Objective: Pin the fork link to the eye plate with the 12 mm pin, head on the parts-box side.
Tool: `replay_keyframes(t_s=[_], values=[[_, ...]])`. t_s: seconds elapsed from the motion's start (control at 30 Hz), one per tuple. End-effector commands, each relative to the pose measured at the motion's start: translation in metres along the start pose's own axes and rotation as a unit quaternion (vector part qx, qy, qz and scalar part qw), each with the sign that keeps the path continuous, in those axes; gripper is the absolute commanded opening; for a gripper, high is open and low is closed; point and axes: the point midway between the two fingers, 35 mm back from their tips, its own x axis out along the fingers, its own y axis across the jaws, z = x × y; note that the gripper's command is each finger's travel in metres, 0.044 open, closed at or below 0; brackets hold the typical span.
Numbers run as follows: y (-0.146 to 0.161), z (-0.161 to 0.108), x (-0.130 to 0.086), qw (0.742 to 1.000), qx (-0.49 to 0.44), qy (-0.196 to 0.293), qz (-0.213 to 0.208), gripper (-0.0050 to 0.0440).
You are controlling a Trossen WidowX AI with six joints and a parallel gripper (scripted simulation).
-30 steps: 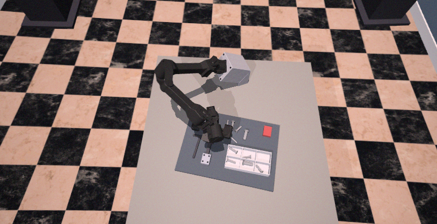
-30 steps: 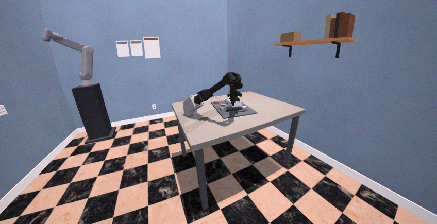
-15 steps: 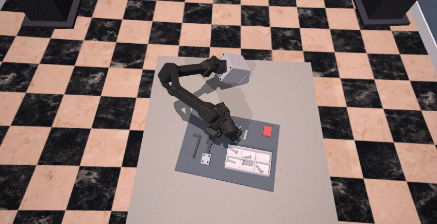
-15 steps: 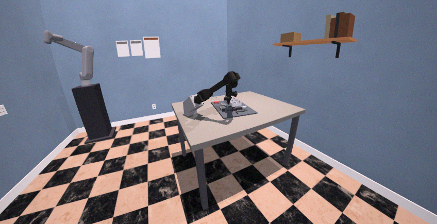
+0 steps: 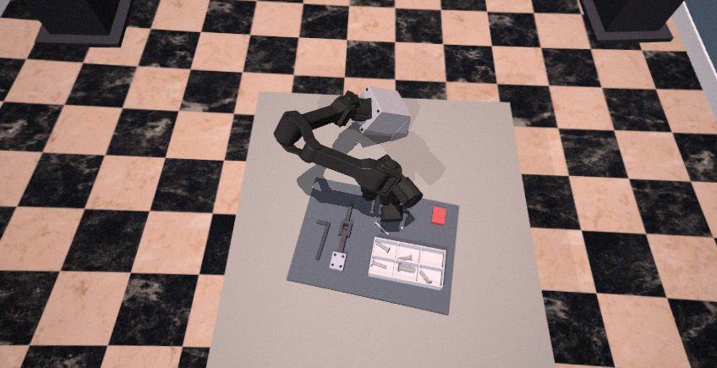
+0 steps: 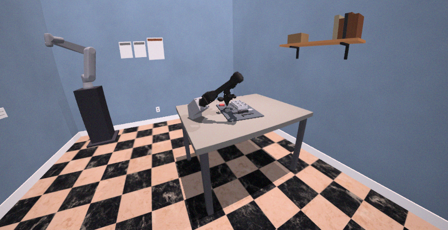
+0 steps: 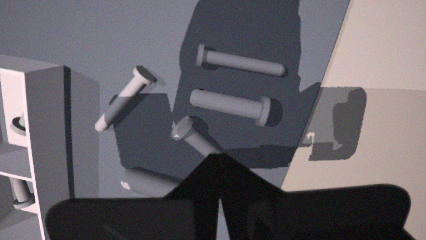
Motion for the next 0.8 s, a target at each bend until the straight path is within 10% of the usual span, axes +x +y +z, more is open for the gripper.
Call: replay_keyframes(t_s=[0.0,0.77], values=[[-0.011,-0.017,-0.001,0.993,0.114,-0.018,-0.010,-0.0050],[-0.025,-0.029,0.000,0.976,0.214,-0.022,-0.007,-0.0050]])
